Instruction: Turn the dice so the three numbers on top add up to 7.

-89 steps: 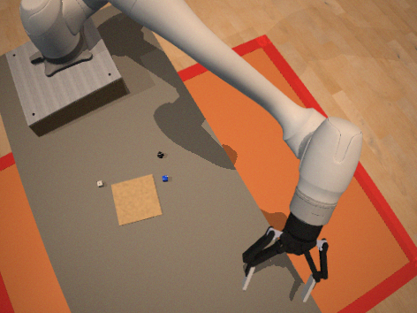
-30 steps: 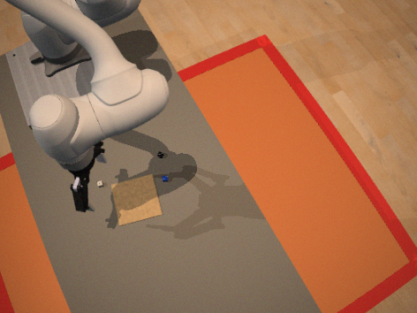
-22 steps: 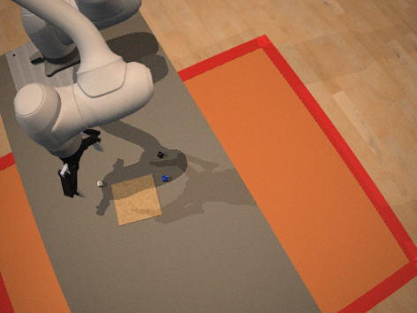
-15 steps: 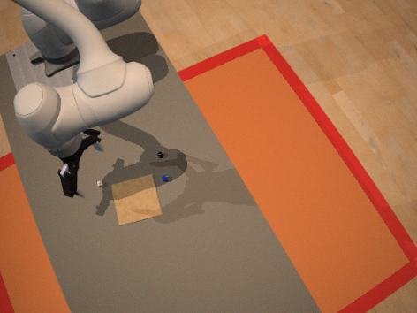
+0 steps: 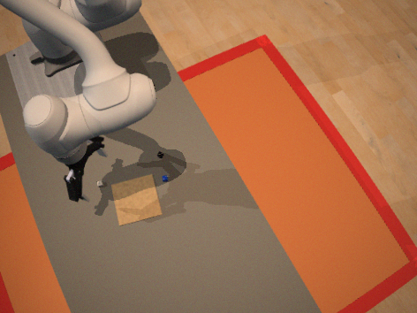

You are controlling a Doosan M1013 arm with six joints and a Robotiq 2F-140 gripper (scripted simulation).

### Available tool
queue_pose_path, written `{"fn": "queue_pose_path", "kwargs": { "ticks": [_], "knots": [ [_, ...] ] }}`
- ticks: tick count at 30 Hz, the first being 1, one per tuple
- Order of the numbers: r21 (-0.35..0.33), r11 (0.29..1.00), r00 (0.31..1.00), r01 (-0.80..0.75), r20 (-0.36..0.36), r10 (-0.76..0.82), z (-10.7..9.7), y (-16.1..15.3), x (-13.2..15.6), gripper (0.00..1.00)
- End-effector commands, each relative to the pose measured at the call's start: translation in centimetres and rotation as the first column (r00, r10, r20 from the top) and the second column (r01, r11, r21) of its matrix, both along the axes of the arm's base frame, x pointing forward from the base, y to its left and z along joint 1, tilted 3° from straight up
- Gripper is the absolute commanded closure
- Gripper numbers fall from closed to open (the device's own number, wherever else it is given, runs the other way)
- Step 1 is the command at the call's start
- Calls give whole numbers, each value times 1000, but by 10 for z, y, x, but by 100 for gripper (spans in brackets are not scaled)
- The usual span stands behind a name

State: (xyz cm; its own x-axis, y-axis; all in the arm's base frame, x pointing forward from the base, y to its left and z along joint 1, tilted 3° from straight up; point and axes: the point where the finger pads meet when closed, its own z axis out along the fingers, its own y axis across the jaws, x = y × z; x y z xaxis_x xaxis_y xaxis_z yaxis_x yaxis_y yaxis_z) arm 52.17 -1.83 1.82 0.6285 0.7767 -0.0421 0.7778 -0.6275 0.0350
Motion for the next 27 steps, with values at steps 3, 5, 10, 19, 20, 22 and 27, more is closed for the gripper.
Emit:
{"fn": "queue_pose_path", "kwargs": {
  "ticks": [3, 5, 10, 19, 20, 22, 27],
  "knots": [
    [0, 1000, 1000, 0, 1, 0, -37, -2, 1, 0],
    [0, 1000, 1000, 0, 1, 0, -46, -3, 1, 0],
    [0, 1000, 1000, 0, 1, 0, -54, -3, 1, 0],
    [0, 1000, 1000, 0, 1, 0, -56, -3, 1, 0],
    [0, 1000, 1000, 0, 1, 0, -56, -3, 1, 0],
    [0, 1000, 1000, 0, 1, 0, -56, -3, 1, 0],
    [0, 1000, 1000, 0, 1, 0, -56, -3, 1, 0]
  ]
}}
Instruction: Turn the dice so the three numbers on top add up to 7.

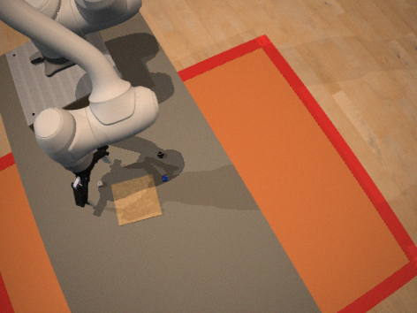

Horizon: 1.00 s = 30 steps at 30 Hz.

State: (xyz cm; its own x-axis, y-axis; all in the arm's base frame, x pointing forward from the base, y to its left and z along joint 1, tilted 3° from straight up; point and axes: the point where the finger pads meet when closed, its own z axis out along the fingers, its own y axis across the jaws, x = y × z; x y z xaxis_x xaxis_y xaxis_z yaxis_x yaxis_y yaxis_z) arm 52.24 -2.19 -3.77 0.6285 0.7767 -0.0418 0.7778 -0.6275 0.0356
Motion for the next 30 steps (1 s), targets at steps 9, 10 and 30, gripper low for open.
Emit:
{"fn": "queue_pose_path", "kwargs": {
  "ticks": [9, 10, 30],
  "knots": [
    [0, 1000, 1000, 0, 0, 0, 0, 0, 0, 0],
    [0, 1000, 1000, 0, 0, 0, 0, 0, 0, 0],
    [0, 1000, 1000, 0, 0, 0, 0, 6, 2, 0]
  ]
}}
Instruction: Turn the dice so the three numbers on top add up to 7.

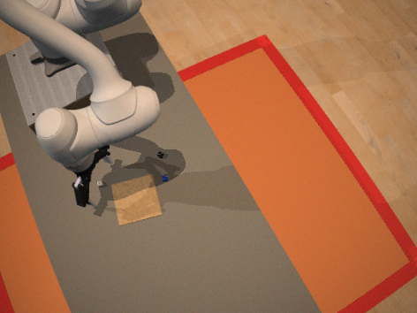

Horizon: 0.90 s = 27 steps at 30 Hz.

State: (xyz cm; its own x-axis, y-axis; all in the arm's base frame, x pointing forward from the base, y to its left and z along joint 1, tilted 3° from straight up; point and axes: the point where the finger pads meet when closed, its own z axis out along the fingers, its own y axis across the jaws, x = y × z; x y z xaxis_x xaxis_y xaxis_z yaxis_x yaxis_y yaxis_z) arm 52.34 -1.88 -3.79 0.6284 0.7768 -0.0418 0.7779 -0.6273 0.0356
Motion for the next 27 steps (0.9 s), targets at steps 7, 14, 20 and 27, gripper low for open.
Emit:
{"fn": "queue_pose_path", "kwargs": {
  "ticks": [7, 14, 20, 27],
  "knots": [
    [0, 1000, 1000, 0, 0, 0, -1, 20, 6, 0],
    [0, 1000, 1000, 0, 0, 0, -4, 67, 20, 0],
    [0, 1000, 1000, 0, 0, 0, -5, 100, 31, 0],
    [0, 1000, 1000, 0, 0, 0, -9, 158, 48, 0]
  ]
}}
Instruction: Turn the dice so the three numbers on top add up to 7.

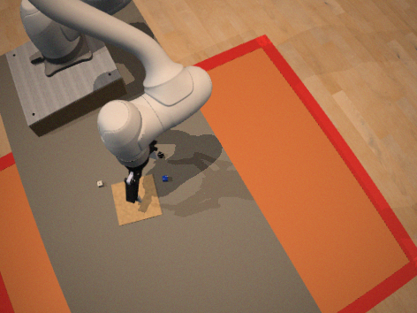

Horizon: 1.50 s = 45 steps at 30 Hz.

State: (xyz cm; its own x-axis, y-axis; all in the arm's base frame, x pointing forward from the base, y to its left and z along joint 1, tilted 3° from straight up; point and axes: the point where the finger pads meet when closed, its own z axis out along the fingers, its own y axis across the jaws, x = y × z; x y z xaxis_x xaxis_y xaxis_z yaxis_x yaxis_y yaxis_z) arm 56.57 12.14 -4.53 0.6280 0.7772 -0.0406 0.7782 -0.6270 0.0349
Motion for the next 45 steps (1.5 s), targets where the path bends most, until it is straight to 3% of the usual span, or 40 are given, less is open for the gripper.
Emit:
{"fn": "queue_pose_path", "kwargs": {
  "ticks": [1, 7, 13, 45],
  "knots": [
    [-1, 1000, 1000, 1, 0, -1, -1, 25, 8, 0],
    [-1, 1000, 1000, 1, 0, -1, -3, 55, 17, 0],
    [-1, 1000, 1000, 1, 0, -1, -3, 62, 19, 0],
    [-1, 1000, 1000, 1, 0, -1, -3, 62, 20, 0]
  ]
}}
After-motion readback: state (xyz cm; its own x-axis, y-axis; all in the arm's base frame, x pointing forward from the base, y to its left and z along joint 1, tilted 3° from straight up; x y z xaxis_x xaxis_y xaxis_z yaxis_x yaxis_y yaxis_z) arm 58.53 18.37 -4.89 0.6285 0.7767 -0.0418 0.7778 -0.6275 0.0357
